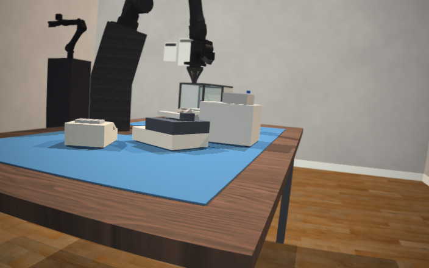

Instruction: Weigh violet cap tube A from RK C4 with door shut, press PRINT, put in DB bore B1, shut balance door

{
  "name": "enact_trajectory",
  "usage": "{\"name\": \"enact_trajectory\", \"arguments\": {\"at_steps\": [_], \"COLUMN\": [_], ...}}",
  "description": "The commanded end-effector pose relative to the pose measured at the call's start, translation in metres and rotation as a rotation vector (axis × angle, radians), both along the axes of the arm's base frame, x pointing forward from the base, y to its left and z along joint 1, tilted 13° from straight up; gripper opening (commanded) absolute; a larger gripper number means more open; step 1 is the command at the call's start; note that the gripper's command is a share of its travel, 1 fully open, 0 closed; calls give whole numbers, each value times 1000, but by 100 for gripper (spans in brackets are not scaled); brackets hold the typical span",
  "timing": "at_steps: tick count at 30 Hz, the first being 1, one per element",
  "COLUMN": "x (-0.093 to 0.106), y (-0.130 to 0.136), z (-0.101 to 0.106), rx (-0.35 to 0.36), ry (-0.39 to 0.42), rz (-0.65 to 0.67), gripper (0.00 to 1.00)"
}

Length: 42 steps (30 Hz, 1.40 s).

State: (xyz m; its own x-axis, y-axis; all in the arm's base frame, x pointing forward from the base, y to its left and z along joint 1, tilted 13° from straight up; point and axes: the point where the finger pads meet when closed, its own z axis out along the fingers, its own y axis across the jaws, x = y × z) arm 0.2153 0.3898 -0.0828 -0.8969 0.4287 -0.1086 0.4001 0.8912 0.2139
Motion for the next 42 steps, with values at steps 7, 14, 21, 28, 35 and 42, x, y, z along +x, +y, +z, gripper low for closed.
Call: {"name": "enact_trajectory", "arguments": {"at_steps": [7,14,21,28,35,42], "x": [4,4,-1,-4,-6,-8], "y": [9,9,5,2,4,1], "z": [5,5,18,29,38,49], "rx": [6,6,4,4,7,6], "ry": [-3,-3,-2,0,-2,-2], "rz": [2,2,6,-3,1,-2], "gripper": [30,30,30,30,30,30]}}
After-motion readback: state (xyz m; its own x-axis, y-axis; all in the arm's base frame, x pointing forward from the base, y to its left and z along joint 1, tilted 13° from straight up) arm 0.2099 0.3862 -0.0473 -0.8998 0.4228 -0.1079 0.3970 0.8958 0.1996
